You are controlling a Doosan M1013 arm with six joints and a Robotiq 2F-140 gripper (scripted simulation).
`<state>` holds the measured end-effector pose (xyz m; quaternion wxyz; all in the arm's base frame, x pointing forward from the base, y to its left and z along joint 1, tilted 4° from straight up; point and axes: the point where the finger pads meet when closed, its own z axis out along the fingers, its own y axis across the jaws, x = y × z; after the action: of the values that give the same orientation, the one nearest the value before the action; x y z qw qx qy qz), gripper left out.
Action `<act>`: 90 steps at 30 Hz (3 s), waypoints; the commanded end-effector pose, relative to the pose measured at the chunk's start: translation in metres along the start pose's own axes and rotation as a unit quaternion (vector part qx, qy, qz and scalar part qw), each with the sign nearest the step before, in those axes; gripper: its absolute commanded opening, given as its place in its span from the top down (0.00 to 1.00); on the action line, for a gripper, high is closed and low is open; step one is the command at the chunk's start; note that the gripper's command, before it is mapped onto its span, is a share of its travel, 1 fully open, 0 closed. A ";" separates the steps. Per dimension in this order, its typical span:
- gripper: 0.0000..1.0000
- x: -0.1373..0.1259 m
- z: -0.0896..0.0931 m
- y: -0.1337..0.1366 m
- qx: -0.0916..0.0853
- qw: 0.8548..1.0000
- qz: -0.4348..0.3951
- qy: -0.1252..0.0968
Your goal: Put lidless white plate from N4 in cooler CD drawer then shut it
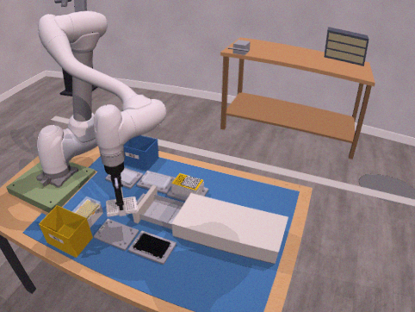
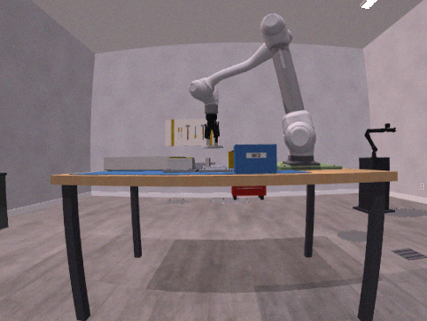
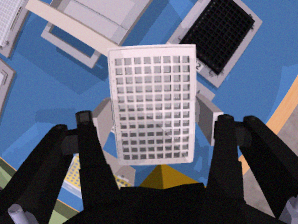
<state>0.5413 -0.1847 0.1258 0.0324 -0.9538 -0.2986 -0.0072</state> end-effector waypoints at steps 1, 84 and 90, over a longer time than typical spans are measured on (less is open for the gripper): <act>1.00 0.012 0.000 -0.004 0.002 0.997 -0.079 0.003; 1.00 0.174 -0.001 -0.060 0.000 0.893 -0.451 0.003; 1.00 0.174 0.003 -0.060 0.000 0.893 -0.451 0.003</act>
<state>0.6501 -0.0363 0.1340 0.0271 -0.7169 -0.6962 -0.0240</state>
